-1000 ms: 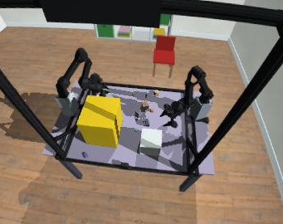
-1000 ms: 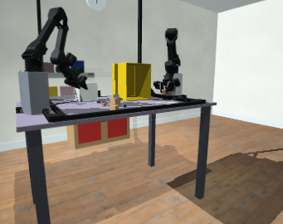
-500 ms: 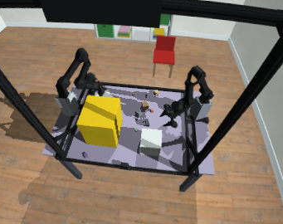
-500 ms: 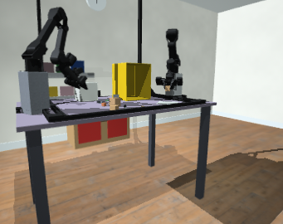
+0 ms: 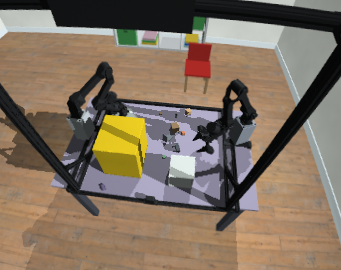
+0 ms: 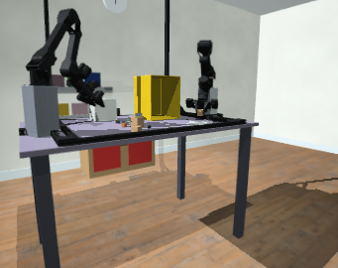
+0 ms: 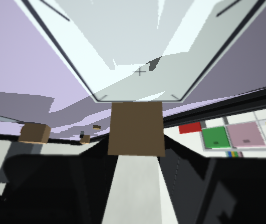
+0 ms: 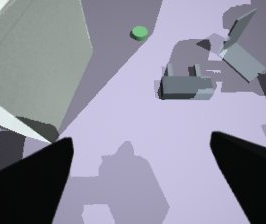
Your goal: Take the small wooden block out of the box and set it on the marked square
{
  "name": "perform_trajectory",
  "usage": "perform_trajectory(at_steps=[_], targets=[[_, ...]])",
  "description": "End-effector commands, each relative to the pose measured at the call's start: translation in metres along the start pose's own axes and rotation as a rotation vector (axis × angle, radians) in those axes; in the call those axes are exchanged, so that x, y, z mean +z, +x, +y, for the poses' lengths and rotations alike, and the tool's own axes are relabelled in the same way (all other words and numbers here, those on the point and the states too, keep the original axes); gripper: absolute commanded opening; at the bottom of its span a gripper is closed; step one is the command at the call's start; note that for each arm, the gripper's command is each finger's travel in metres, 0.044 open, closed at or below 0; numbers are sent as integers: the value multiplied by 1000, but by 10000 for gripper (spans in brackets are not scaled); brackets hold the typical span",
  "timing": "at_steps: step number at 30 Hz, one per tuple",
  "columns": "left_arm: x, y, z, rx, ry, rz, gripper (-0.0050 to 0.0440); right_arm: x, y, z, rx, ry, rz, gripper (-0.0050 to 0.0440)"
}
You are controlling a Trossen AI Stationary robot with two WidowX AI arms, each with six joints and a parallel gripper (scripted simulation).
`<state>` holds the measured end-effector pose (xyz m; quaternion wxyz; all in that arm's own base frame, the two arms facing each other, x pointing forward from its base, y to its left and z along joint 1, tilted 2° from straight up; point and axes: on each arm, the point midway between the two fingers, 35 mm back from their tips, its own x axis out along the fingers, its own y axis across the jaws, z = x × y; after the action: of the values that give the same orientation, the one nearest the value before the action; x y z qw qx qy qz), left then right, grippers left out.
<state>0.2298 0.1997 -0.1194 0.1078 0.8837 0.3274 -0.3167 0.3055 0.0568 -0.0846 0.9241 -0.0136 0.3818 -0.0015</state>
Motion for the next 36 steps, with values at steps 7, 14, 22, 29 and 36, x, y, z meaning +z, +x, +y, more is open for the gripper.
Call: perform_trajectory(at_steps=[7,14,22,29,36], targets=[[15,13,0,-2,-5,-26,0,0,0,-1,-6,5,-1,400],[22,20,0,-2,-5,-37,0,0,0,-1,-6,5,-1,400],[30,27,-1,-1,-5,-47,0,0,0,-1,-6,5,-1,400],[36,32,-1,-1,-5,-55,0,0,0,-1,-6,5,-1,400],[31,29,-1,-2,-3,-49,120,0,0,-1,-6,5,-1,400]])
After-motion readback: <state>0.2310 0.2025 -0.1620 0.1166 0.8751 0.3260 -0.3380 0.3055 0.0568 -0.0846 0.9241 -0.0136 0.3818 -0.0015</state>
